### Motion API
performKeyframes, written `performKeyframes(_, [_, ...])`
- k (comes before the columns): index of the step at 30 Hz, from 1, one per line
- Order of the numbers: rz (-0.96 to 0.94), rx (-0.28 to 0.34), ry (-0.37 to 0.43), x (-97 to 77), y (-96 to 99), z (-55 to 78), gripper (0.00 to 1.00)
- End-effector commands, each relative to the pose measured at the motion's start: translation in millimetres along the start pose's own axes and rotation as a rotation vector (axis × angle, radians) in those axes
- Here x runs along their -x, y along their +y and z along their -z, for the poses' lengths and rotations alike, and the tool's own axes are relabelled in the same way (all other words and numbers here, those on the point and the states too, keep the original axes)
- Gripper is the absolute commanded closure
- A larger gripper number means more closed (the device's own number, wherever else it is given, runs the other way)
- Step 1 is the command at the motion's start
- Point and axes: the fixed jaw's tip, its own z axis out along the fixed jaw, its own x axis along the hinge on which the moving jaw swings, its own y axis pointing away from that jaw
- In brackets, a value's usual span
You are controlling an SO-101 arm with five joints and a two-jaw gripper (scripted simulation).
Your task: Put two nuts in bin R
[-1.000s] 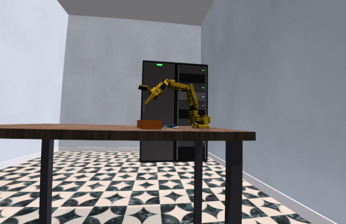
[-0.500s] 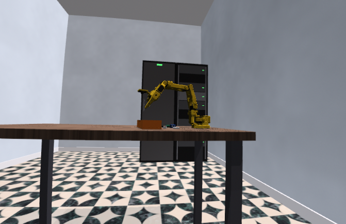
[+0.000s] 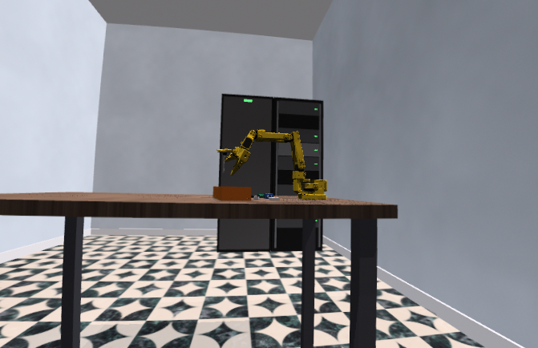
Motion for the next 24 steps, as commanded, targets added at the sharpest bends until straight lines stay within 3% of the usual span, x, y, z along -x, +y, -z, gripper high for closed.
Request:
performKeyframes(1, [0.064, -0.042, -0.025, -5.2, -15.3, 14.5, 0.31])
performKeyframes(14, [0.326, -0.003, 0.178, -77.8, -51.2, 21.3, 0.49])
performKeyframes(16, [0.326, -0.003, 0.178, -77.8, -51.2, 21.3, 0.49])
performKeyframes(24, [0.463, 0.072, 0.264, -118.3, -60.2, 29.7, 0.59])
